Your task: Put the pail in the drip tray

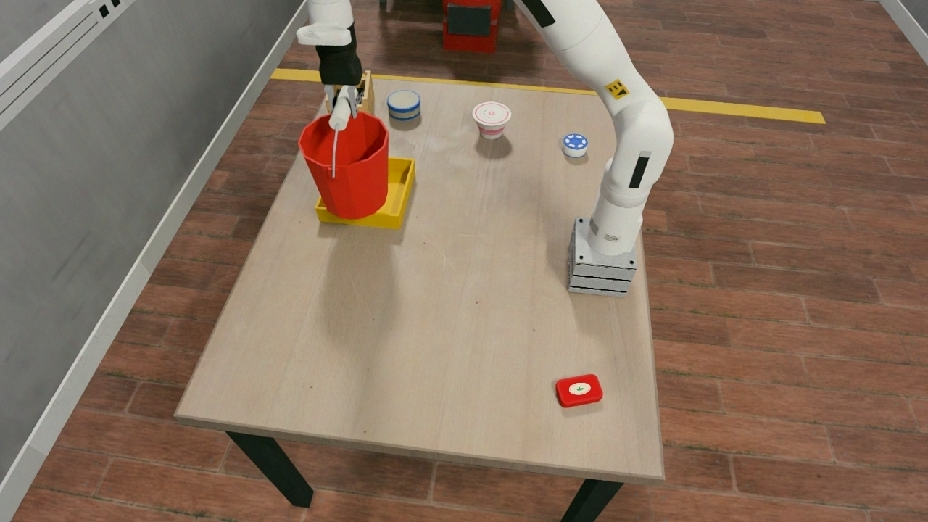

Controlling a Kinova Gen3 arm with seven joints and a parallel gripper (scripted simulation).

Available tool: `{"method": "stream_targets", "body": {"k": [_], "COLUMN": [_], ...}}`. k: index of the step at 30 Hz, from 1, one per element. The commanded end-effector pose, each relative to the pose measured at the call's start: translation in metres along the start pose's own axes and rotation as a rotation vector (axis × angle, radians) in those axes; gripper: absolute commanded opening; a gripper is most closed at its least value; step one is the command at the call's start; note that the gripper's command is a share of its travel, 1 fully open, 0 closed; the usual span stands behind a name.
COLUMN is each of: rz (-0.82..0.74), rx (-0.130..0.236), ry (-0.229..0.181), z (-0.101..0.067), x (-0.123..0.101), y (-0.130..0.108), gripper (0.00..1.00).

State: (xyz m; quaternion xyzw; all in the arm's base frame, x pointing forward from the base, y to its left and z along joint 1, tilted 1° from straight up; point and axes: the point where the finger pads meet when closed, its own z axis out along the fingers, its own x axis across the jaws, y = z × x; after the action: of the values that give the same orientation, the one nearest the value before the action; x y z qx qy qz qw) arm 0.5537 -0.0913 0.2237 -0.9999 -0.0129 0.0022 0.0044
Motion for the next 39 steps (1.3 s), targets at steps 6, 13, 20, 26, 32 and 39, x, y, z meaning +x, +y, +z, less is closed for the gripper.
{"method": "stream_targets", "body": {"k": [6,13,20,26,32,39], "rz": [0.000,0.000,0.000,0.000,0.000,0.000], "rx": [0.000,0.000,0.000,0.000,0.000,-0.001], "ry": [0.003,0.003,0.003,0.003,0.003,0.003], "z": [-0.001,-0.001,-0.001,-0.001,-0.001,-0.001], "x": [0.000,-0.001,-0.001,-0.002,-0.002,-0.002], "y": [0.018,0.036,0.051,0.059,0.068,0.075], "gripper": [0.00,0.00,0.00,0.00,0.00,0.00]}}
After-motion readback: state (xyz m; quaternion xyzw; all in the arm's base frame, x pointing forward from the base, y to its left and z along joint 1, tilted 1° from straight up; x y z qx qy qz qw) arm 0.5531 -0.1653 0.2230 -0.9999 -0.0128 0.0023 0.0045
